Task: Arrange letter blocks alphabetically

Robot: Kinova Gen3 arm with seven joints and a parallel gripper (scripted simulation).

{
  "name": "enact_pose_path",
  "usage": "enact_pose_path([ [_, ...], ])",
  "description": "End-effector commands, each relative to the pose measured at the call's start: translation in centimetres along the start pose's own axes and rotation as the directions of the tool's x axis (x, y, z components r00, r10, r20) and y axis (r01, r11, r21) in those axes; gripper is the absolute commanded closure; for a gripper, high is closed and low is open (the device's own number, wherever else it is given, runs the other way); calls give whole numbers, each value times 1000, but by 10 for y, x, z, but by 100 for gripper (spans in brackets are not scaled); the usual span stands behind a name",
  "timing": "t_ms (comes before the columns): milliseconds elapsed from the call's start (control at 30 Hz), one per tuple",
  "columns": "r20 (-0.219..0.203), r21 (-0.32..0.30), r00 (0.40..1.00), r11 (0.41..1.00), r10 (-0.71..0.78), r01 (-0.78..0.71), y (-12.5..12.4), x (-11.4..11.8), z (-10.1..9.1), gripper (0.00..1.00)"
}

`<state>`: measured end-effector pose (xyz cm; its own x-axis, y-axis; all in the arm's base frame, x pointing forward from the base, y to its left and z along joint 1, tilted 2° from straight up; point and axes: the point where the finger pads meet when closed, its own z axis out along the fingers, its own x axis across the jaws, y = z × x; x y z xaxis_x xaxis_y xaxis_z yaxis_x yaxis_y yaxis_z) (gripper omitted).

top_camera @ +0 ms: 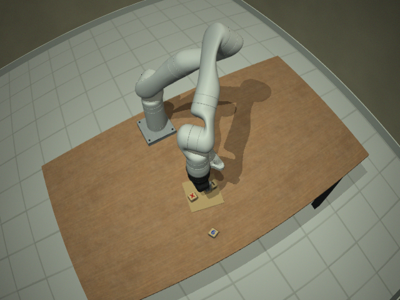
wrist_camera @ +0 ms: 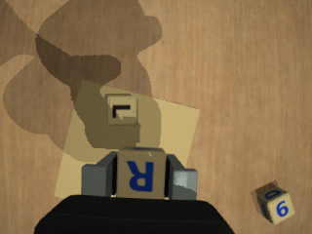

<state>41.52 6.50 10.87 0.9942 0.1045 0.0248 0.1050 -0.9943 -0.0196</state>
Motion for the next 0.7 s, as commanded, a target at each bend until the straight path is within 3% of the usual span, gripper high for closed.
enact_pose_path([
  [0, -1, 1, 1000, 1000, -4, 4, 0, 0, -1, 43],
  [333, 3, 2, 996, 996, -85, 85, -1, -3, 0, 43],
  [667, 15, 8, 934, 934, -357, 357, -2, -13, 2, 43],
])
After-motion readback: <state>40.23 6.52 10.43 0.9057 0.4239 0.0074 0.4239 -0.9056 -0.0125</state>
